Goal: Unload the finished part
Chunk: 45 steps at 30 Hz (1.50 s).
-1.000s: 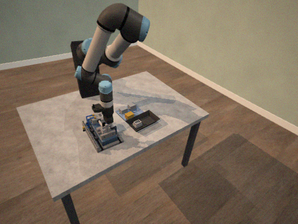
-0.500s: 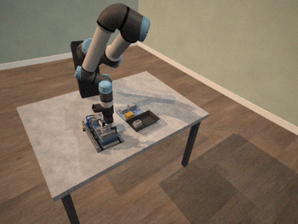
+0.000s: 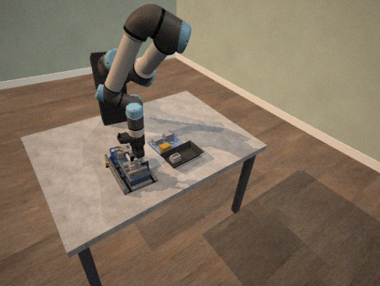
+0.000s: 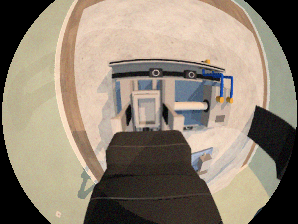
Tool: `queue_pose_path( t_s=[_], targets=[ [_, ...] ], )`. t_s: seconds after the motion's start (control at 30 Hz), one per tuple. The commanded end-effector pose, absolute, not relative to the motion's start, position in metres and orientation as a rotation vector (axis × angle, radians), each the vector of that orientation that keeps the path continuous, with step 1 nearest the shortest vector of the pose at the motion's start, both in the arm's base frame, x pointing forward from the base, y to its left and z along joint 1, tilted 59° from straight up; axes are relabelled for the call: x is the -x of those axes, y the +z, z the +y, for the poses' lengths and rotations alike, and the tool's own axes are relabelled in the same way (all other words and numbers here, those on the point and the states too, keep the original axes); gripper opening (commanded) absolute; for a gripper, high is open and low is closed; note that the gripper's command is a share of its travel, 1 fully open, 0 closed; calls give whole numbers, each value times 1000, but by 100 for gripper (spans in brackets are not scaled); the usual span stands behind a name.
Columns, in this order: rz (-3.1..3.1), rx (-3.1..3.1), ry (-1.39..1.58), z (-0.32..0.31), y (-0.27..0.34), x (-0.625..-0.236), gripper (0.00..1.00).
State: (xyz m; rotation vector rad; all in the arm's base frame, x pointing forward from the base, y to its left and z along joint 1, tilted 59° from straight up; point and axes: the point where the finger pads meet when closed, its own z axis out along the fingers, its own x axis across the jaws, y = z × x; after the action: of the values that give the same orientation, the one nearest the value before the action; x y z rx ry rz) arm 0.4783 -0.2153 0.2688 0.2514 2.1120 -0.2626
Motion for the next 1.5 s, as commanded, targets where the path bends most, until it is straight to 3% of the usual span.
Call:
queue_pose_path(
  t_s=[0.0, 0.03, 1.47],
  targets=[
    [2111, -251, -263, -215, 269, -478, 100],
    [2111, -251, -263, -215, 269, -478, 0],
    [2111, -251, -263, -215, 269, -478, 0]
  ],
)
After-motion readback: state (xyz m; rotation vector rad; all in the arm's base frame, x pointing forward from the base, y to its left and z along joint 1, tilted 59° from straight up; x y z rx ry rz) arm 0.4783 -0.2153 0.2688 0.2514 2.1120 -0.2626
